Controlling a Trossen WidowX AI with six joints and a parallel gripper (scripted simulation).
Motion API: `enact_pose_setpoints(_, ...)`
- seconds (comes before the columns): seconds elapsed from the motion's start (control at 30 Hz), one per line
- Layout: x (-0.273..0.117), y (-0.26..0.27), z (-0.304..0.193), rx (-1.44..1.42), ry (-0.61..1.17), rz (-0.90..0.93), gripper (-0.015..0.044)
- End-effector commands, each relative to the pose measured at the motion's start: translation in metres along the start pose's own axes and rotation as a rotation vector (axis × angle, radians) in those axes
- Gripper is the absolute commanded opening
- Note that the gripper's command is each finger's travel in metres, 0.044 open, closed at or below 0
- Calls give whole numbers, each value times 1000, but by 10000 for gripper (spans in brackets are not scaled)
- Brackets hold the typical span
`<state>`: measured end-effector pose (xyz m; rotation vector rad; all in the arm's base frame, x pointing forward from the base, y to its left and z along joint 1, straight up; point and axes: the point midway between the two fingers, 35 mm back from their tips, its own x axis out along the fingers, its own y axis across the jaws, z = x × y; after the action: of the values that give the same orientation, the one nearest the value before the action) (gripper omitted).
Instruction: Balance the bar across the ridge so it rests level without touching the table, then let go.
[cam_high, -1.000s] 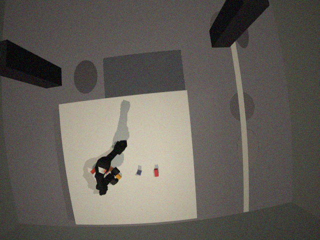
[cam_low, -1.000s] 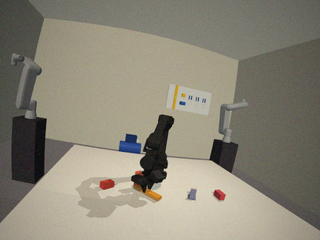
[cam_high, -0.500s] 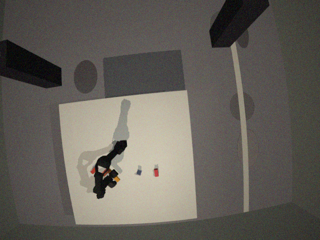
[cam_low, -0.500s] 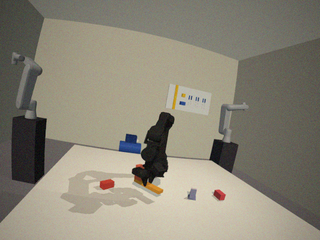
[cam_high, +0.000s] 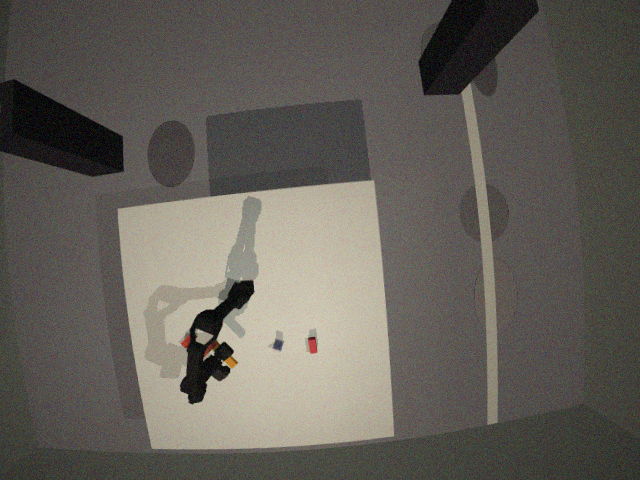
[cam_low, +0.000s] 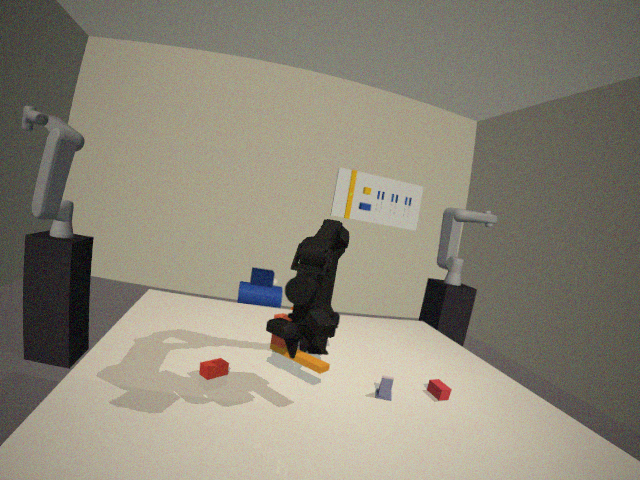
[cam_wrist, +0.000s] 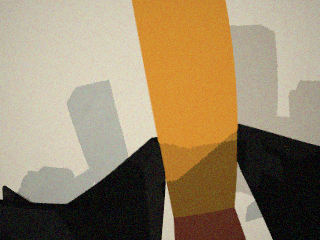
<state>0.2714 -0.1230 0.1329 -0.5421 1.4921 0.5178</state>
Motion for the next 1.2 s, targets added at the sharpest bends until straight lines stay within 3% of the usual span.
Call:
enact_pose_setpoints(0.0, -12, 1, 0, 6, -6, -7, 0)
enact_pose_setpoints(1.17, -23, 47, 94, 451, -15, 1, 0)
